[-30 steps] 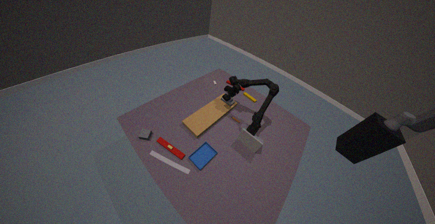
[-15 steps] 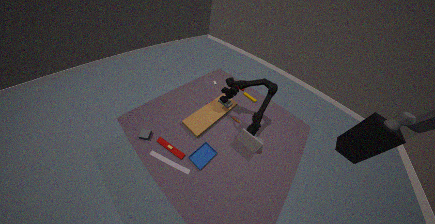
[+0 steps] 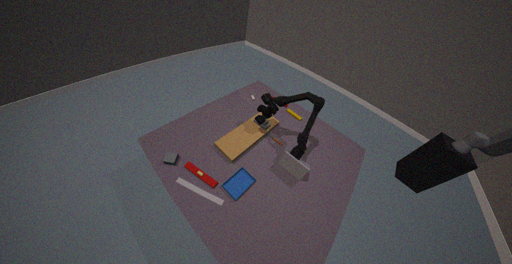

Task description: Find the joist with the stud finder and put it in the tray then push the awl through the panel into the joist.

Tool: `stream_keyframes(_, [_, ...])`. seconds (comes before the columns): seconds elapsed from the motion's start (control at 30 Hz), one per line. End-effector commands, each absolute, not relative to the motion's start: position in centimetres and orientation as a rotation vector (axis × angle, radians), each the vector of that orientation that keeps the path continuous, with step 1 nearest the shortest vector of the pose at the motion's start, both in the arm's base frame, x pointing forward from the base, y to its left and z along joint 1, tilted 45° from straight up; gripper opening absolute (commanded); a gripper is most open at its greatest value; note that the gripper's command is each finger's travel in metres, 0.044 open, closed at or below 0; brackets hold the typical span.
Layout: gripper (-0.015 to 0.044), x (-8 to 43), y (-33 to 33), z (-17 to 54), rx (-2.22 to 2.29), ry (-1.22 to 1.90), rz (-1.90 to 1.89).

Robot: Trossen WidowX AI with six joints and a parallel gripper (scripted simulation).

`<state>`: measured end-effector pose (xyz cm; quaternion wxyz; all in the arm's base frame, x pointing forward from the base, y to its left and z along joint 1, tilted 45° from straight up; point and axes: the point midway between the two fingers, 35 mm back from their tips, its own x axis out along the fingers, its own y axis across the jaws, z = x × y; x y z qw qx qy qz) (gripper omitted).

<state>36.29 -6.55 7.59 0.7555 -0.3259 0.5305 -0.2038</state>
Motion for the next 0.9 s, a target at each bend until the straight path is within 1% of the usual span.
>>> stream_keyframes(0.0, [0.0000,36.2,-5.5,6.5,-0.714,1.161,-0.440])
stream_keyframes(0.87, [0.0000,35.9,-0.9,1.8,-0.711,1.162,-0.437])
